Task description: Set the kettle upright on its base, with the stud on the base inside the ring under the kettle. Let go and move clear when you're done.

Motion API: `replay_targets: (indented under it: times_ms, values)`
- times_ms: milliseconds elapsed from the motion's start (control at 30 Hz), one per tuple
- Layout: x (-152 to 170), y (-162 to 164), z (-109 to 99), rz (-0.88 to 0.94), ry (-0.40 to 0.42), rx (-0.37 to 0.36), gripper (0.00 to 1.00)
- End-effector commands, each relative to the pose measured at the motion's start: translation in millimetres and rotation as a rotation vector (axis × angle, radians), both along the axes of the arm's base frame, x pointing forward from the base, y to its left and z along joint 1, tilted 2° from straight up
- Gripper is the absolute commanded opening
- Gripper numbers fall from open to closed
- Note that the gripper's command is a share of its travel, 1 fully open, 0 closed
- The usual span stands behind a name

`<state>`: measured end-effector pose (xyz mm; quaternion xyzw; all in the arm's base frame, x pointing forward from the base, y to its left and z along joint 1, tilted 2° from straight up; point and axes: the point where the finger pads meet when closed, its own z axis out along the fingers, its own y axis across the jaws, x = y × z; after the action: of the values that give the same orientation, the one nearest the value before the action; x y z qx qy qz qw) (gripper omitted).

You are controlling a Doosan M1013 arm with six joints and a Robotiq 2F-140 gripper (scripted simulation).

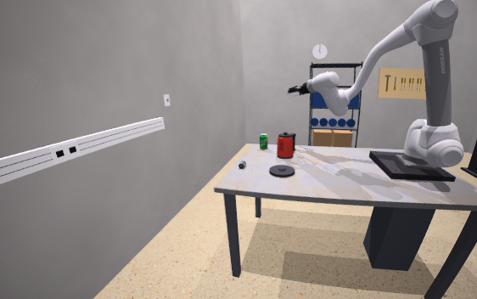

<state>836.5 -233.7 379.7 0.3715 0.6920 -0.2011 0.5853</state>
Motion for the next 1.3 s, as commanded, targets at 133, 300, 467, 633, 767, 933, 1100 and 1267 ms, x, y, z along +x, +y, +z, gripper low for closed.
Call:
replay_targets:
  times_ms: [133, 300, 467, 633, 767, 933, 1100, 1267]
  values:
    - [-33, -24, -1, -0.233, -0.141, 0.238, 0.52]
    - [-59, -30, -11, -0.395, -0.239, 0.402, 0.52]
    - [-85, -27, -25, -0.560, -0.329, 0.563, 0.52]
    - [-99, -20, -34, -0.660, -0.377, 0.657, 0.52]
    - [-117, -5, -46, -0.792, -0.433, 0.777, 0.52]
    - [-136, 20, -60, -0.954, -0.490, 0.918, 0.52]
    - [-148, 44, -68, -1.078, -0.523, 1.020, 0.52]
    - [-158, 70, -74, -1.195, -0.546, 1.113, 0.52]
